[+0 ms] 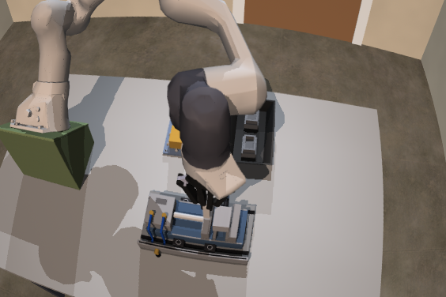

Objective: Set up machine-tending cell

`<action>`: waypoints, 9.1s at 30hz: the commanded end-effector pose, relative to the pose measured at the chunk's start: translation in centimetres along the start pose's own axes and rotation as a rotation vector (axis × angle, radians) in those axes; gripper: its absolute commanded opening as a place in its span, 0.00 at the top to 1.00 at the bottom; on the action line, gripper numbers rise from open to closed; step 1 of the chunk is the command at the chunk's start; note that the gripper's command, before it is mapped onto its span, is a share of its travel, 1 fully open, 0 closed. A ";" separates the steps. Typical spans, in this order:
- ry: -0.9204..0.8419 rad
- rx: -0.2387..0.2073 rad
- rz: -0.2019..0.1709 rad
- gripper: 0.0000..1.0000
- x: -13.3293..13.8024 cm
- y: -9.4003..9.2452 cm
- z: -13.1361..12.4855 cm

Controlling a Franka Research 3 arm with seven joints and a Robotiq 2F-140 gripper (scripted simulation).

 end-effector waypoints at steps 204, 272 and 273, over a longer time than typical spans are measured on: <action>-0.003 0.001 0.001 1.00 -1.2 1.7 0.2; -0.003 0.001 0.001 1.00 0.1 -4.3 0.1; -0.003 0.001 0.001 1.00 0.1 -4.3 0.1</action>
Point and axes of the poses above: the point where the finger pads meet when closed, its own y axis out along the fingers, its own x axis across the jaws, z = x × y, the point moved 7 cm from there along -y, back along the fingers, and after that the axes turned 4 degrees about -y, right-handed, at the moved point
